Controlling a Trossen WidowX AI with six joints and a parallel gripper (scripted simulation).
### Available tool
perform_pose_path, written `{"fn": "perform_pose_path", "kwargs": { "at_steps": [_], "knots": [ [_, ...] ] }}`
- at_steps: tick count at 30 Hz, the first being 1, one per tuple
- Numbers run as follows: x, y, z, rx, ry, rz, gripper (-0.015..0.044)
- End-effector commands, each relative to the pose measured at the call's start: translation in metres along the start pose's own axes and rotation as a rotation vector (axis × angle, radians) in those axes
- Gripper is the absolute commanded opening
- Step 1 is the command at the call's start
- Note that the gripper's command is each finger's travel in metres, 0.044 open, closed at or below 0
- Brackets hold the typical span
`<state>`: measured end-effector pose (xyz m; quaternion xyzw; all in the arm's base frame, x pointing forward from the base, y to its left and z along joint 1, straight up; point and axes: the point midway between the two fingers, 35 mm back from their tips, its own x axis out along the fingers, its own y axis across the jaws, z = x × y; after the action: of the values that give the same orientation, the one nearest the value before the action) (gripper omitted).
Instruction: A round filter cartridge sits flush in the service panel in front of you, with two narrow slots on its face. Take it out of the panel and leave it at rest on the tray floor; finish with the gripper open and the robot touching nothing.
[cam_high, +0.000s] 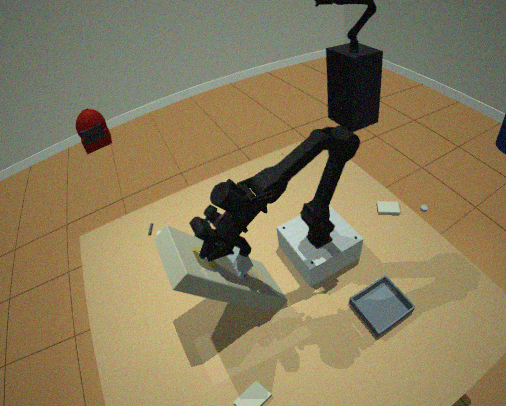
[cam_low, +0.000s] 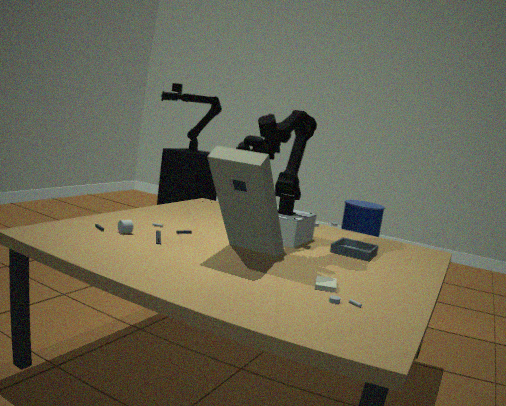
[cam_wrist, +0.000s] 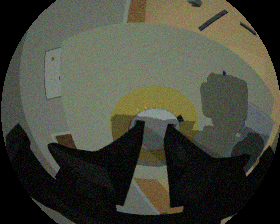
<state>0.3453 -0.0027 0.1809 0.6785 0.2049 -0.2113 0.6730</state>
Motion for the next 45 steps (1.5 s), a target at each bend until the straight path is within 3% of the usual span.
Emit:
{"fn": "perform_pose_path", "kwargs": {
  "at_steps": [1,21,45],
  "knots": [
    [0.0054,0.0028,0.0007,-0.140,-0.005,0.009,0.0000],
    [0.0045,0.0028,0.0007,-0.828,-0.008,0.007,0.0000],
    [0.0054,0.0028,0.0008,-0.716,-0.008,0.008,0.0000]
  ]
}}
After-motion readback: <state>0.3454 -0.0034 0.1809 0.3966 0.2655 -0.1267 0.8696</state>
